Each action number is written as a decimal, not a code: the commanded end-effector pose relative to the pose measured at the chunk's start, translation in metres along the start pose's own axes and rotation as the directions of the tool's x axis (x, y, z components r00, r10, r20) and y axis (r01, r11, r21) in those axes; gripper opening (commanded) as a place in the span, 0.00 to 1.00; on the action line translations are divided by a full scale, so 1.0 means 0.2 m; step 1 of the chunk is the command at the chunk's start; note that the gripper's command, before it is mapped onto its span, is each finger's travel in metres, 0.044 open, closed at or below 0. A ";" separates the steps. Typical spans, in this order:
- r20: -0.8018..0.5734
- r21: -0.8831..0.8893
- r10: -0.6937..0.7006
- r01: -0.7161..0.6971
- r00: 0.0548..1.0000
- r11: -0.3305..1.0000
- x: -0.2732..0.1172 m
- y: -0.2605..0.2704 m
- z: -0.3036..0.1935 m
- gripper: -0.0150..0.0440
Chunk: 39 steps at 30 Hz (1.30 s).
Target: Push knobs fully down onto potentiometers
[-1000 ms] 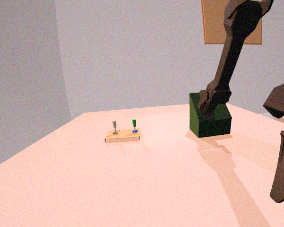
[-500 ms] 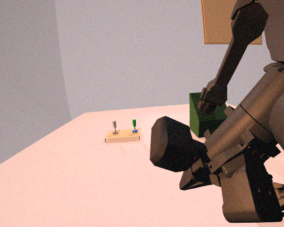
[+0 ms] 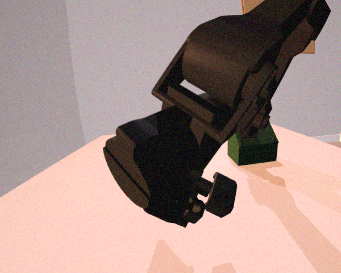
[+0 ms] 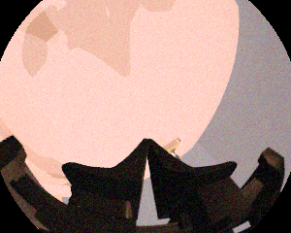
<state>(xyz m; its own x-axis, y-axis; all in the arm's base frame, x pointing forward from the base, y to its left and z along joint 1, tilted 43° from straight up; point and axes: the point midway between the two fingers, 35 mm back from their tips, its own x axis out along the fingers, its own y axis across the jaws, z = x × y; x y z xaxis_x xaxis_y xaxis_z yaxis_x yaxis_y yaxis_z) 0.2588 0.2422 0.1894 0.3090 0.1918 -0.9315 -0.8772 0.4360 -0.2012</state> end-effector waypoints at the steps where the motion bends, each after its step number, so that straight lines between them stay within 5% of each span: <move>1: -0.048 0.077 0.048 -0.044 0.998 0.996 0.10 -0.11 -0.09 0.25; 18: -0.099 0.456 0.316 -0.239 0.944 0.857 0.44 -0.46 -0.55 0.25; 39: 0.166 0.797 0.496 -0.412 0.852 0.442 0.63 -0.66 -1.18 0.25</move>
<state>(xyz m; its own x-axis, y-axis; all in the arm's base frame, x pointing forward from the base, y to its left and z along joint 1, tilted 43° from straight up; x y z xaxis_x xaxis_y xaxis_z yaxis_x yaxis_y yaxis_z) 0.3311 0.0171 0.0355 -0.1156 0.4753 -0.8722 -0.2889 0.8240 0.4874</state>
